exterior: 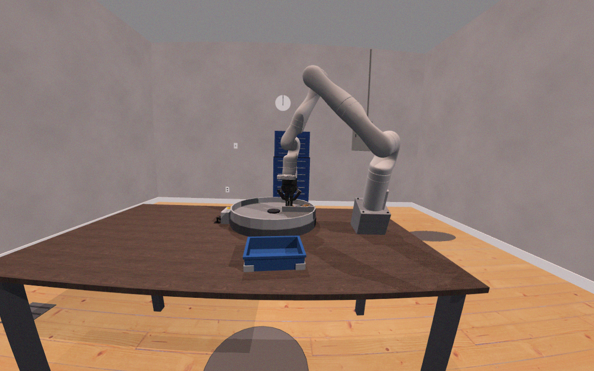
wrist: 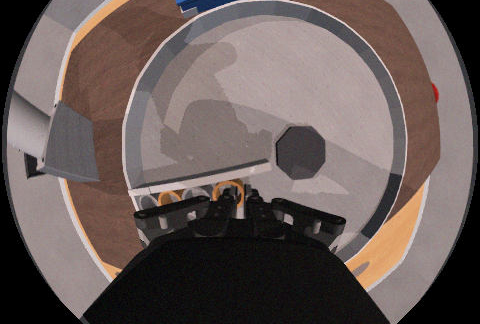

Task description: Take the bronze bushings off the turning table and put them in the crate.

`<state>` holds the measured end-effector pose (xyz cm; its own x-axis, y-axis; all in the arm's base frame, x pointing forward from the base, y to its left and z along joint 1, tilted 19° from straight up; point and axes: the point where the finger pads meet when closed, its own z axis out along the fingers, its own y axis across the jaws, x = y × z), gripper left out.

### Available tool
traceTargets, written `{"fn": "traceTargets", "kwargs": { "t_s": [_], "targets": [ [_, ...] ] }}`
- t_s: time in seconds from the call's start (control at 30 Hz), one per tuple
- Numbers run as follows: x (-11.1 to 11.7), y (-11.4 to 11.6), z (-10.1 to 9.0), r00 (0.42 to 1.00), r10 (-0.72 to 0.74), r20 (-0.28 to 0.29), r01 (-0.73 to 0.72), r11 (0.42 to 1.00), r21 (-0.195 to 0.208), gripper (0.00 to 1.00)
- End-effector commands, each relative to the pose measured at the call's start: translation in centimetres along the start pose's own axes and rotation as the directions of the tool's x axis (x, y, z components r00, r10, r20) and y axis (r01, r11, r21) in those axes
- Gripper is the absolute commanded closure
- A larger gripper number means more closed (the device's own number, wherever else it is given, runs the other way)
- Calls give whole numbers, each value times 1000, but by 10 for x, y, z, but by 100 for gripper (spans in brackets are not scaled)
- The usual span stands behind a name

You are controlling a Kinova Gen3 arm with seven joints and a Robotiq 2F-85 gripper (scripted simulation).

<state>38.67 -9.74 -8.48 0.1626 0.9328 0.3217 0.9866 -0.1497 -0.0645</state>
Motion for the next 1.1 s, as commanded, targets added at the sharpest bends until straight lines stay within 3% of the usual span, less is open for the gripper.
{"fn": "traceTargets", "kwargs": {
  "t_s": [0.0, 1.07],
  "targets": [
    [0, 1, 0, 1000, 0, 1, 0, 1000, -1, 100],
    [0, 1, -15, 1000, 0, 1, 0, 1000, -1, 100]
  ]
}}
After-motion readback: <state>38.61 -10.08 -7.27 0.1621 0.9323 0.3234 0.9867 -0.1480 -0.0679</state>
